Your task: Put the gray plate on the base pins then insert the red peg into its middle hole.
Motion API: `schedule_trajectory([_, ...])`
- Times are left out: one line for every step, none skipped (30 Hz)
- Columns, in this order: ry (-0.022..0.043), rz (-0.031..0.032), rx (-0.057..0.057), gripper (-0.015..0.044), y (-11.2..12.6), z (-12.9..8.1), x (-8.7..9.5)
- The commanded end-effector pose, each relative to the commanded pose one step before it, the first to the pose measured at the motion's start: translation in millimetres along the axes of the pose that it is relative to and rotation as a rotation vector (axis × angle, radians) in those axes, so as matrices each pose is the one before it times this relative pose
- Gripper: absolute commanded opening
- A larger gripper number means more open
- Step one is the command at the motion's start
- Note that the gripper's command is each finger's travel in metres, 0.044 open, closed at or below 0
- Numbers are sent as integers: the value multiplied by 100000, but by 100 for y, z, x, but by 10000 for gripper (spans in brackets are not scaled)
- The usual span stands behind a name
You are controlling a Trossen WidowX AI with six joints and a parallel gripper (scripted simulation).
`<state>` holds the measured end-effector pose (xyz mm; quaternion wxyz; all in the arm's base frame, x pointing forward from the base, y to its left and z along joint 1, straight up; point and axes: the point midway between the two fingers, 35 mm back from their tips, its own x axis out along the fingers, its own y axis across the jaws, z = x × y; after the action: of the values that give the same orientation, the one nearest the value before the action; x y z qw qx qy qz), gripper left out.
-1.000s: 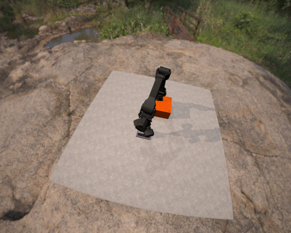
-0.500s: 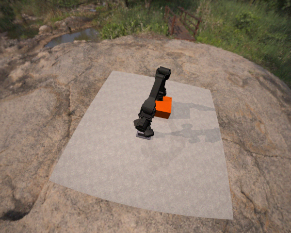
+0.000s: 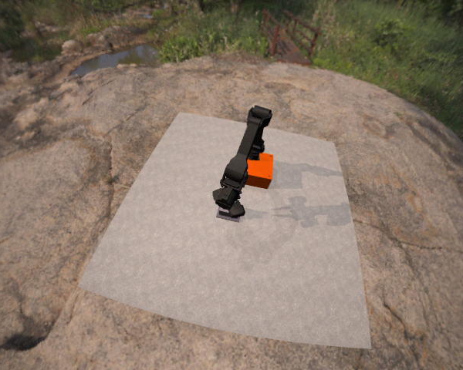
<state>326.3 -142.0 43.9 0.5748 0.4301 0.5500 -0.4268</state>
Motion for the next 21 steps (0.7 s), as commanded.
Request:
schedule_trajectory([107, 402, -815, 150, 11, 16, -346])
schedule_trajectory([9, 7, -26, 150, -26, -8, -48])
schedule_trajectory([4, 3, -13, 150, -22, -4, -47])
schedule_trajectory([2, 1, -7, 150, -19, -1, -47])
schedule_trajectory([1, 0, -4, 150, -18, 0, -50])
schedule_trajectory([1, -1, -2, 150, -18, 0, -52])
schedule_trajectory([0, -1, -1, 150, -18, 0, -53])
schedule_trajectory([0, -1, -1, 150, -19, 0, -53])
schedule_trajectory([0, -1, 0, 150, -19, 0, -53])
schedule_trajectory([0, -1, 0, 150, -19, 0, -52])
schedule_trajectory([0, -1, 0, 150, -19, 0, -52])
schedule_trajectory([0, -1, 0, 150, -19, 0, -52])
schedule_trajectory([0, -1, 0, 150, -19, 0, -52])
schedule_trajectory([0, -1, 0, 150, -19, 0, -52])
schedule_trajectory([0, -1, 0, 150, -19, 0, -52])
schedule_trajectory([0, -1, 0, 150, -19, 0, -52])
schedule_trajectory([0, -1, 0, 150, -19, 0, -52])
schedule_trajectory([0, -1, 0, 150, -19, 0, -52])
schedule_trajectory([0, -1, 0, 150, -19, 0, -52])
schedule_trajectory([0, -1, 0, 150, -19, 0, -52])
schedule_trajectory([0, -1, 0, 150, -19, 0, -52])
